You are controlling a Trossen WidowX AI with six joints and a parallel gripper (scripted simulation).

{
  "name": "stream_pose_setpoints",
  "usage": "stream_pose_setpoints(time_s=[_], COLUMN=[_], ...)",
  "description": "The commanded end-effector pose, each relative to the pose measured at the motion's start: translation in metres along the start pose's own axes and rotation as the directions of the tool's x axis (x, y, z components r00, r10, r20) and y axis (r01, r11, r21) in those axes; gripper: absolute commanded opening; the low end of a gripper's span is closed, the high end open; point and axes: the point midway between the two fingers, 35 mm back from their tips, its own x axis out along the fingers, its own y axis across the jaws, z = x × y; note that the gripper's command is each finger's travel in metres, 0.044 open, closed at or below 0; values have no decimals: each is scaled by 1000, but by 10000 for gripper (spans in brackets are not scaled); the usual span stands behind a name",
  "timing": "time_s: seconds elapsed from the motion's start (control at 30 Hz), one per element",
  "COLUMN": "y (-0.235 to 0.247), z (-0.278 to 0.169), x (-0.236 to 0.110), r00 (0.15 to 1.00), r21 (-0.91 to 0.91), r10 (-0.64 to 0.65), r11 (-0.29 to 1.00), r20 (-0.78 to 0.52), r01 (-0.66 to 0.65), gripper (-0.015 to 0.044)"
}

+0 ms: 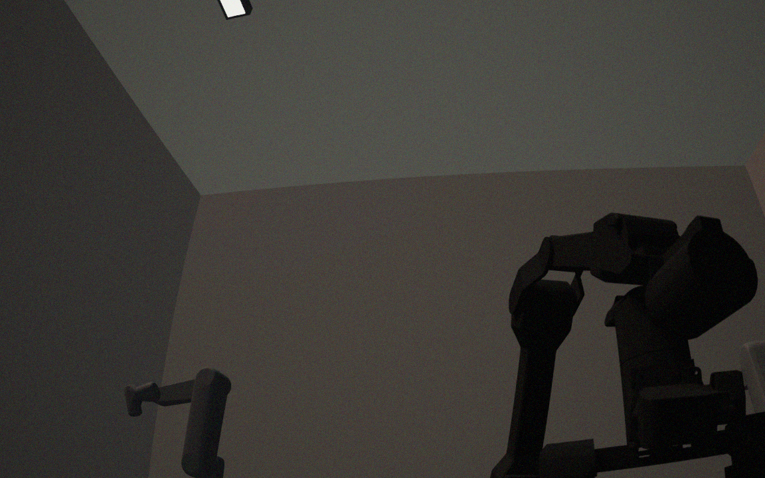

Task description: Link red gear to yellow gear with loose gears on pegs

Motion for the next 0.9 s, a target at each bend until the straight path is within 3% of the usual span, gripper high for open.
stream_pose_setpoints(time_s=[0.0, 0.87], y=[-1, -1], z=[-2, -2], x=[6, 32], r00=[1000, 1000], r21=[-7, -7], r10=[-5, -5], r11=[1000, 1000], r20=[-8, -8], r01=[5, 5], gripper=[440, 440])
